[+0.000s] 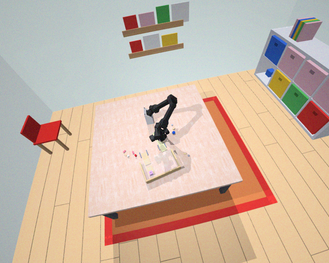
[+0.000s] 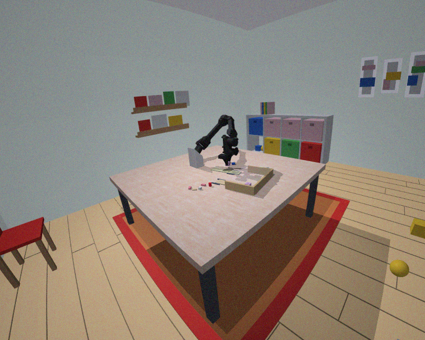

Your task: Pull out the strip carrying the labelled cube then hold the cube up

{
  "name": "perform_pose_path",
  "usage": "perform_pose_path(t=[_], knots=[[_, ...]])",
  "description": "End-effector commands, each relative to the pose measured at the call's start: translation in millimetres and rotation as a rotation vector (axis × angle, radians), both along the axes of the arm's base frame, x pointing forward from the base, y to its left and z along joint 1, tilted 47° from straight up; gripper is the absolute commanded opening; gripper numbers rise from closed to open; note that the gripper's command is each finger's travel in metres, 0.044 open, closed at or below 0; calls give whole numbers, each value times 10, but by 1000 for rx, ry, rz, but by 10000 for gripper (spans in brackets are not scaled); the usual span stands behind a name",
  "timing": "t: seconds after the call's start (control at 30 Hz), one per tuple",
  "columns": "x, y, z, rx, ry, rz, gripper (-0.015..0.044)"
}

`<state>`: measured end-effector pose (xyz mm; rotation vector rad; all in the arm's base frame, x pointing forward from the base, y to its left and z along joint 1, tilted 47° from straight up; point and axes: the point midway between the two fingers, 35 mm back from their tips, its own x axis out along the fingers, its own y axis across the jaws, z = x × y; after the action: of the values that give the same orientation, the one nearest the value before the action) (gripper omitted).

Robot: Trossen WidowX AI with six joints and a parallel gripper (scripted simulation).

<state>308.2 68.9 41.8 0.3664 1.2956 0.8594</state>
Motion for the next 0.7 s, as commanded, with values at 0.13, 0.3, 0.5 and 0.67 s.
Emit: perform_pose_path(t=[0.13, 0.3, 0.5, 0.67], knots=[[-139, -59, 11, -3, -9, -1, 0], [-148, -265, 203, -4, -9, -1, 0], [-152, -293, 231, -4, -9, -1, 0], [-152, -293, 231, -4, -9, -1, 0]])
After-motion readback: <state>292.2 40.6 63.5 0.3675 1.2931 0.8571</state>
